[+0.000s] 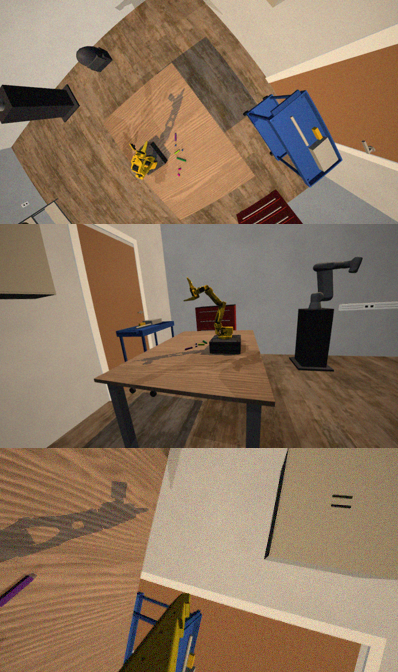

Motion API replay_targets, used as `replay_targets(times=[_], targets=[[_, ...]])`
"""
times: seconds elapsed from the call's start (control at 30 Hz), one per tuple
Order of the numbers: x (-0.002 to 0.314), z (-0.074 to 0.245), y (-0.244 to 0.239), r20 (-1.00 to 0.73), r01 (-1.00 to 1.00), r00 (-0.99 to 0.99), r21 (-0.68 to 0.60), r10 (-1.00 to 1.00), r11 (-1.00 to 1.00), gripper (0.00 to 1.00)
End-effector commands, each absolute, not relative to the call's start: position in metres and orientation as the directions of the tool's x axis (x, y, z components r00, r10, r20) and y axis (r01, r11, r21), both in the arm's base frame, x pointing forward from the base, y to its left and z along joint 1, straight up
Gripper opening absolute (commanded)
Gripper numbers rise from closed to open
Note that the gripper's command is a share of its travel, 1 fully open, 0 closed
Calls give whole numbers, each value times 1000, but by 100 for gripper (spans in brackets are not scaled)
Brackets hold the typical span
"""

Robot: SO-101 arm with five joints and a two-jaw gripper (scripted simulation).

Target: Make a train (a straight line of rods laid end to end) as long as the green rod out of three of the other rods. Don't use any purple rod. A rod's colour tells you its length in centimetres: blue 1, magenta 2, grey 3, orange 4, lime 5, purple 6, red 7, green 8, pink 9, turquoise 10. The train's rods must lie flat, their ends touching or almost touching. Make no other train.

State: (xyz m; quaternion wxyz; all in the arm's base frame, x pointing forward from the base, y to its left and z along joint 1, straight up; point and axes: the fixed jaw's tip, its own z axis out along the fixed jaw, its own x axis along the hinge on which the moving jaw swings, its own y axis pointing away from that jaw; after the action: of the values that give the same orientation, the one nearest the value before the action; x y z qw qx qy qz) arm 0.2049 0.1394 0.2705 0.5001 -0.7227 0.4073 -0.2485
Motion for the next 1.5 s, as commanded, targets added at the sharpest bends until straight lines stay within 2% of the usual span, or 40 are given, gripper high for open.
replay_targets(times=[0.0,1.47], targets=[[204,267,139,-44,-347,546,-921,-836,-178,100],[199,217,135,-28,-478,546,-831,-837,-284,100]])
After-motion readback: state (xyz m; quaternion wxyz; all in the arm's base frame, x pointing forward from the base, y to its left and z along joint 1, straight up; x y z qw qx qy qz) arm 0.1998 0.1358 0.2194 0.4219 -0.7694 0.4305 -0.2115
